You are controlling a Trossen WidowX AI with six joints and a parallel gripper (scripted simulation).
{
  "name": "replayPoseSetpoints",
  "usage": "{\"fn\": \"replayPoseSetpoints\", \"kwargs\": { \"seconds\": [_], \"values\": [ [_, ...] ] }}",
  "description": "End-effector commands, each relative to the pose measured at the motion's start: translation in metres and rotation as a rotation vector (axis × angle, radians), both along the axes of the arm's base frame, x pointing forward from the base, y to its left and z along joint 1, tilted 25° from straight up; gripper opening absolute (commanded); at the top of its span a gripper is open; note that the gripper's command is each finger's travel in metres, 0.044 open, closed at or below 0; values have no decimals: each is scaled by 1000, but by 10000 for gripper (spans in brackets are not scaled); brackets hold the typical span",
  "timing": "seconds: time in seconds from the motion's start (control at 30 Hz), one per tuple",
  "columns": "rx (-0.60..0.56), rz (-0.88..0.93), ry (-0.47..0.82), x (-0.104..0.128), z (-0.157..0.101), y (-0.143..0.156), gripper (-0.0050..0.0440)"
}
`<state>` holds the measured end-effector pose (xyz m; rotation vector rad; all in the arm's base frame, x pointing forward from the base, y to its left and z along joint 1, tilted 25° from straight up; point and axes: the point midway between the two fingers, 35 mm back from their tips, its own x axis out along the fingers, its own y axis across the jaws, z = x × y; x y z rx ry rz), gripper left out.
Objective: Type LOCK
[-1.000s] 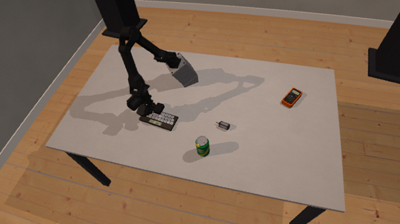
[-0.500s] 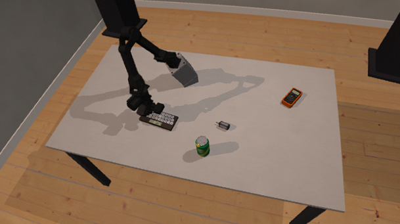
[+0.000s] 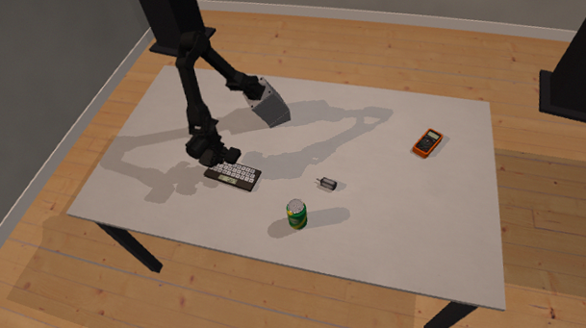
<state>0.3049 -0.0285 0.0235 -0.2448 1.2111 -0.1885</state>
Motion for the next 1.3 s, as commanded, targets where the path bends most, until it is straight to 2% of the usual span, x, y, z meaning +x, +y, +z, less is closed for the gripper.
{"fn": "replayPoseSetpoints", "kwargs": {
  "seconds": [0.0, 0.1, 0.2, 0.37, 0.47, 1.27],
  "values": [
    [4, 8, -4, 12, -3, 31, -50],
    [3, 9, -3, 16, -10, 63, -50],
    [1, 9, -4, 17, -13, 74, -50],
    [2, 5, -7, 20, -18, 72, -50],
    [-1, 11, 12, 17, -30, 68, -50],
    [2, 13, 9, 24, -46, 64, -50]
  ]
}}
